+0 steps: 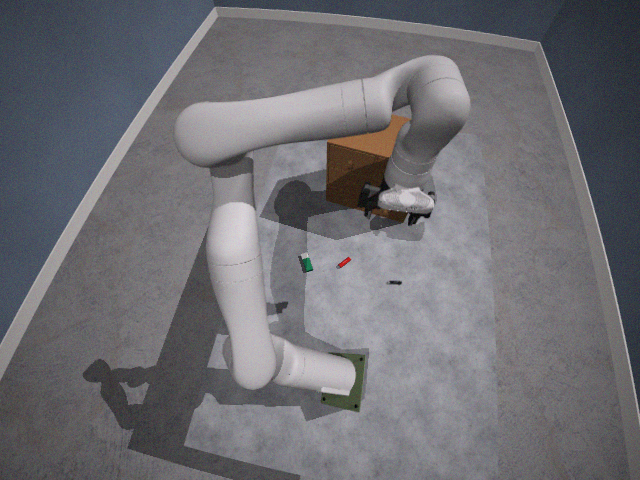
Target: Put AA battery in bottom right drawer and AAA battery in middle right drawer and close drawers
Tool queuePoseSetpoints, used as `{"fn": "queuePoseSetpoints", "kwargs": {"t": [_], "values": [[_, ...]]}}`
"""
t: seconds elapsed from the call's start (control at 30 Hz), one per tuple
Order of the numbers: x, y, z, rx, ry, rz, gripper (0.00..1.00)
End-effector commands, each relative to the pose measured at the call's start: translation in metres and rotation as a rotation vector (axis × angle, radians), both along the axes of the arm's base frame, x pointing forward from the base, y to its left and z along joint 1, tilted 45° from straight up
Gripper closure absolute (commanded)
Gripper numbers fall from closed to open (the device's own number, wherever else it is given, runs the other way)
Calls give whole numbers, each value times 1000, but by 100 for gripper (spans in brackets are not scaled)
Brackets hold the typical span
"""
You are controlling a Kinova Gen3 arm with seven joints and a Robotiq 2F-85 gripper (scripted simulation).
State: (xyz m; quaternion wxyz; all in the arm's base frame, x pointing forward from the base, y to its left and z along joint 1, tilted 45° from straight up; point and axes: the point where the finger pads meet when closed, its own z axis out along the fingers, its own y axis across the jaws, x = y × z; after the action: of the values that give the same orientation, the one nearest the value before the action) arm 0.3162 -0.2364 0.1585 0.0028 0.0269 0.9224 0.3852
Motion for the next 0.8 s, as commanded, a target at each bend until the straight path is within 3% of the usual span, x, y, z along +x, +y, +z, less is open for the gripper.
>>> {"fn": "queuePoseSetpoints", "kwargs": {"t": [0.0,0.07,0.2,0.23,0.37,0.77], "values": [[1,2,-2,0,0,-3,0],[10,13,-16,3,8,-13,0],[34,61,-69,9,53,-61,0],[34,61,-69,9,53,-61,0],[42,95,-106,4,100,-101,0],[43,98,-108,3,102,-105,0]]}}
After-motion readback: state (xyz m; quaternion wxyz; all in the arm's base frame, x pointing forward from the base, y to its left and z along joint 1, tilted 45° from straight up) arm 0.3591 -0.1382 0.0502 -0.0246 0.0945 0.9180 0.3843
